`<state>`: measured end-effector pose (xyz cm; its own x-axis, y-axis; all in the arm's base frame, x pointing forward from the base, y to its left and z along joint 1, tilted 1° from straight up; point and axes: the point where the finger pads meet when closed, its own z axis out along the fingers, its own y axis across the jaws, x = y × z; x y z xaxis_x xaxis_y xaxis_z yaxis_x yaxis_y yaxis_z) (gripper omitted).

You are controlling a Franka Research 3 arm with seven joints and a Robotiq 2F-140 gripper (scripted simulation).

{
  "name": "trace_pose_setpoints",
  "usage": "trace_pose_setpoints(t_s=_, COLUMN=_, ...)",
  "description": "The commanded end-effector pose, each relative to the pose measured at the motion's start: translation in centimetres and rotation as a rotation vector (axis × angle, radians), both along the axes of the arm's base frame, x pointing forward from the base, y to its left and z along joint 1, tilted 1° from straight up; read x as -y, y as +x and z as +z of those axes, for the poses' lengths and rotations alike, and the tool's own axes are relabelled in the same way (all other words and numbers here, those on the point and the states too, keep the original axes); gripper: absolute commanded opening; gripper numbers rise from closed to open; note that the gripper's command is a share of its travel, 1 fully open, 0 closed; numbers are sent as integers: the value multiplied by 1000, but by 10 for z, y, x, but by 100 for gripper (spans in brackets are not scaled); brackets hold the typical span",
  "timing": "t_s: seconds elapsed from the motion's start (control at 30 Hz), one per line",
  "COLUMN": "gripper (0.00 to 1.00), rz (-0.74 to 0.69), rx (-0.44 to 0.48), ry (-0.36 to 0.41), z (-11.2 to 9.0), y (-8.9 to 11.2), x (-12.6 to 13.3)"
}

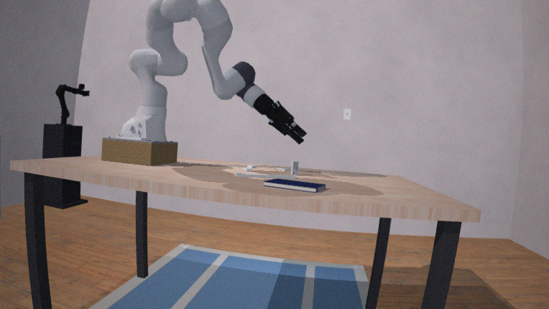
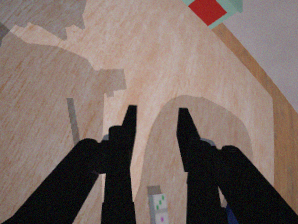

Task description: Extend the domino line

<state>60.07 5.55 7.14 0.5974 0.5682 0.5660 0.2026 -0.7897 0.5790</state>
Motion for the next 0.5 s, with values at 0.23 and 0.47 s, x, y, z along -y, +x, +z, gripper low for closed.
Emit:
trace_pose_setpoints(t_s=0.23, gripper=33, rz=302, rx=-274, ry=-116, z=-9, y=-7, x=-23)
trace_pose_setpoints(t_s=0.47, gripper=33, rz=396, rx=-375, ry=-142, z=-8, y=-6, x=-22)
